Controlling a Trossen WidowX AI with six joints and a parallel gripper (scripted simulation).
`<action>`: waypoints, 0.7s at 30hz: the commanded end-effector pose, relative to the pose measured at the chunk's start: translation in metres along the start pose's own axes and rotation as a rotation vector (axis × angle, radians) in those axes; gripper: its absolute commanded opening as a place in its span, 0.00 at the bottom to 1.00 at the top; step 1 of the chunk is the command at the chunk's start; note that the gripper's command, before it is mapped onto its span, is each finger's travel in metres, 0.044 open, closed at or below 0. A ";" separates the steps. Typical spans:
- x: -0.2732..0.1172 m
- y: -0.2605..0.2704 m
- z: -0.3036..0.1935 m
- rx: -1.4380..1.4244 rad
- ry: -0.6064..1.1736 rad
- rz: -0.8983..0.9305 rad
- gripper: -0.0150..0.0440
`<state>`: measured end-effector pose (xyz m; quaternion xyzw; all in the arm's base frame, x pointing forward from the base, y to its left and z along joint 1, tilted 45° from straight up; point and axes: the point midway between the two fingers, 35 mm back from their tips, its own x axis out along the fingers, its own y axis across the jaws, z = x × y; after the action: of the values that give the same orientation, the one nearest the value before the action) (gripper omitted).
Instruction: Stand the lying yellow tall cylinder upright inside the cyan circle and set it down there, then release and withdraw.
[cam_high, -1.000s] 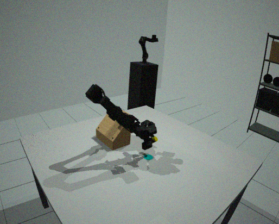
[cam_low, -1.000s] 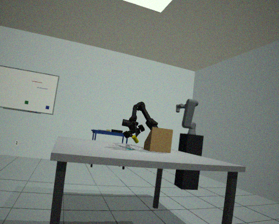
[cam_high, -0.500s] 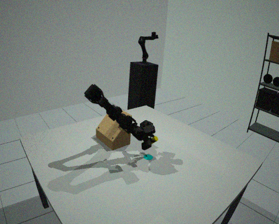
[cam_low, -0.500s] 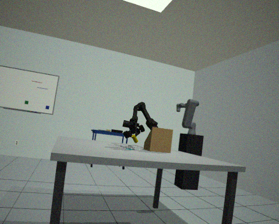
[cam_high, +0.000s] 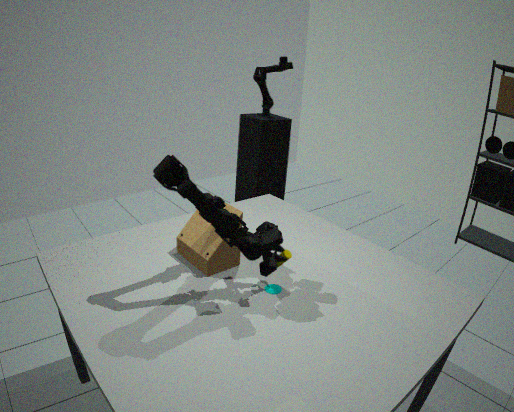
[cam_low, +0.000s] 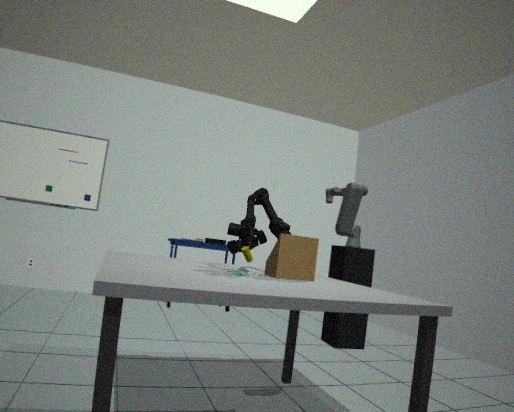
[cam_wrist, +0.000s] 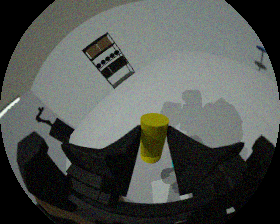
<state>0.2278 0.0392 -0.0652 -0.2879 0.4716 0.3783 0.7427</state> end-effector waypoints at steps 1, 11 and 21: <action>-0.002 0.000 0.001 -0.016 -0.028 -0.006 0.43; -0.006 -0.001 0.003 -0.046 -0.092 -0.026 0.43; -0.010 -0.002 0.004 -0.078 -0.154 -0.051 0.43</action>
<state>0.2287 0.0376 -0.0560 -0.2955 0.4025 0.3948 0.7713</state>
